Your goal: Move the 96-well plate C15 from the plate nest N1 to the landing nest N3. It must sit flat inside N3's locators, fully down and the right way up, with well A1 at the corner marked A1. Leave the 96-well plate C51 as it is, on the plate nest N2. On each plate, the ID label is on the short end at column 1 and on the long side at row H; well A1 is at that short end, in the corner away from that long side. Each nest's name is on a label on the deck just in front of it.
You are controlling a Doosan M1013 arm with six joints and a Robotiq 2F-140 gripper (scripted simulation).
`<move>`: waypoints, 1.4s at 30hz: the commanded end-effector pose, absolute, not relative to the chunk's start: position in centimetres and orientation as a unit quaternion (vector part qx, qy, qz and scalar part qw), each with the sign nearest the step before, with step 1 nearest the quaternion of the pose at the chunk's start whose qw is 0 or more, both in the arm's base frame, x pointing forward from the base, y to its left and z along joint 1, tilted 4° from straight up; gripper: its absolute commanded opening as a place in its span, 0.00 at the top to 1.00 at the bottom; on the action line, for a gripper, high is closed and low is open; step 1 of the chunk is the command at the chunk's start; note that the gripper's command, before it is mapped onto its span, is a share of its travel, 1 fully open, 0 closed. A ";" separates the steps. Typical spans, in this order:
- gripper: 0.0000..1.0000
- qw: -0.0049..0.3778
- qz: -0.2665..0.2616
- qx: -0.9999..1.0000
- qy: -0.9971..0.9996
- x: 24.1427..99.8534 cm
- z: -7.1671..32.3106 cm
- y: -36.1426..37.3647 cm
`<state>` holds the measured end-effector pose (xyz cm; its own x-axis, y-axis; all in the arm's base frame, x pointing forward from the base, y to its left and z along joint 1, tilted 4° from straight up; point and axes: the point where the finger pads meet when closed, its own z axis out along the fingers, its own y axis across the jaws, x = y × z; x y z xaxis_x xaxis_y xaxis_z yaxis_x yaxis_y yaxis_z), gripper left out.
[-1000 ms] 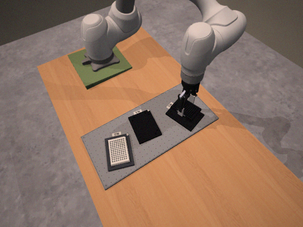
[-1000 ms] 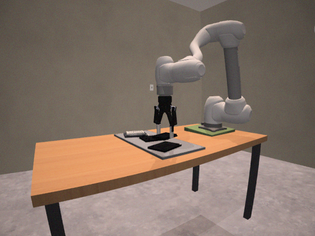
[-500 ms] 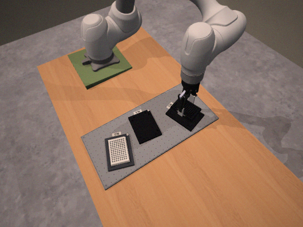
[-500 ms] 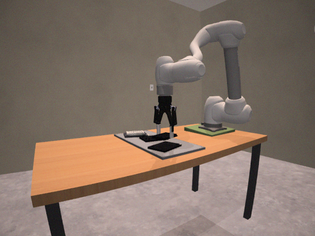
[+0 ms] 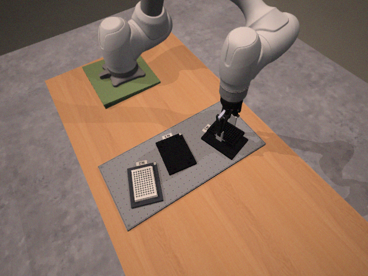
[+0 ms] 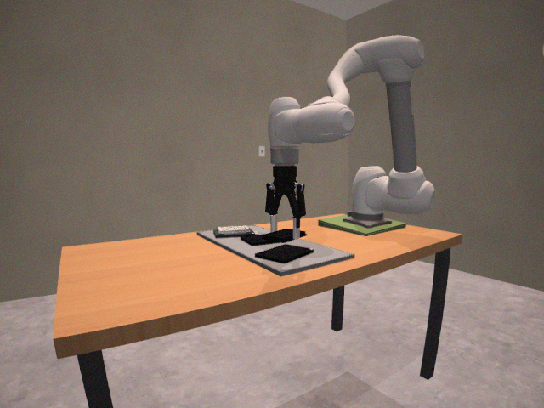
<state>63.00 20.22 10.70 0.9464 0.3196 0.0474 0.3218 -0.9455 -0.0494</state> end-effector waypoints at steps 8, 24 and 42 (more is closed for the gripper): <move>1.00 0.029 -0.019 -0.988 -0.147 63.0 10.7 20.2; 1.00 0.031 -0.015 -0.999 -0.018 63.0 10.7 20.2; 1.00 0.032 -0.013 -0.998 0.056 62.9 10.7 20.0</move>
